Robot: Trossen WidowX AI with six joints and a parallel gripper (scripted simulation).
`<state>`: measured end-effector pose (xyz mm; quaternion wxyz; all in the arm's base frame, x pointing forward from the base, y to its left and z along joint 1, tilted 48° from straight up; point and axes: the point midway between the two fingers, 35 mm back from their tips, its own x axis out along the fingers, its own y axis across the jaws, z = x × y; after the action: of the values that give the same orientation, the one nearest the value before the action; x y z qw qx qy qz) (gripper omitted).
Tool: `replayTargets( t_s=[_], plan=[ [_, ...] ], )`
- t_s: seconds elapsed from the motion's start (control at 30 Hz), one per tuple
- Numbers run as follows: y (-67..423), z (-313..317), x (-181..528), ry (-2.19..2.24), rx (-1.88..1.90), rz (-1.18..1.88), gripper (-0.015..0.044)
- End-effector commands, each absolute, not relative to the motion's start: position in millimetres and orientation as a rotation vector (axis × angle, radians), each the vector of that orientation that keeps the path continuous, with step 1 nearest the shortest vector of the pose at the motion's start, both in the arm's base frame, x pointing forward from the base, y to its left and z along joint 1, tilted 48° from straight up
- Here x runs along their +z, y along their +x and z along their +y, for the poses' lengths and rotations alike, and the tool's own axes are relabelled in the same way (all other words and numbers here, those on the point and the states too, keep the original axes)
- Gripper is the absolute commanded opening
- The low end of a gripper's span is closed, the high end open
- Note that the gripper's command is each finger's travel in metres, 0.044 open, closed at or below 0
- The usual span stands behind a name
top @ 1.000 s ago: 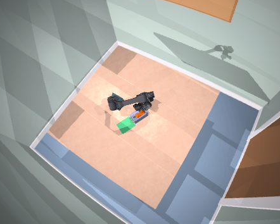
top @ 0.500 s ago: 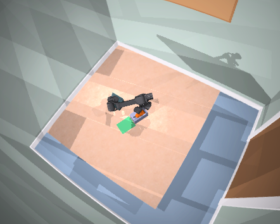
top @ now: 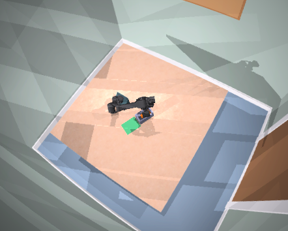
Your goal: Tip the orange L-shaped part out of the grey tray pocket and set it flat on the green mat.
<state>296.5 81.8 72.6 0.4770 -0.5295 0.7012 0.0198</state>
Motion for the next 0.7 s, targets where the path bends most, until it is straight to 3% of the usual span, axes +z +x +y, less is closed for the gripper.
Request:
replayTargets(
  t_s=[0.0,0.67],
  plan=[
    [290.1,69.6,85.6,-1.537,0.329,1.76,0.028],
    [291.0,44.2,62.1,-1.537,0.328,1.759,0.028]
  ],
)
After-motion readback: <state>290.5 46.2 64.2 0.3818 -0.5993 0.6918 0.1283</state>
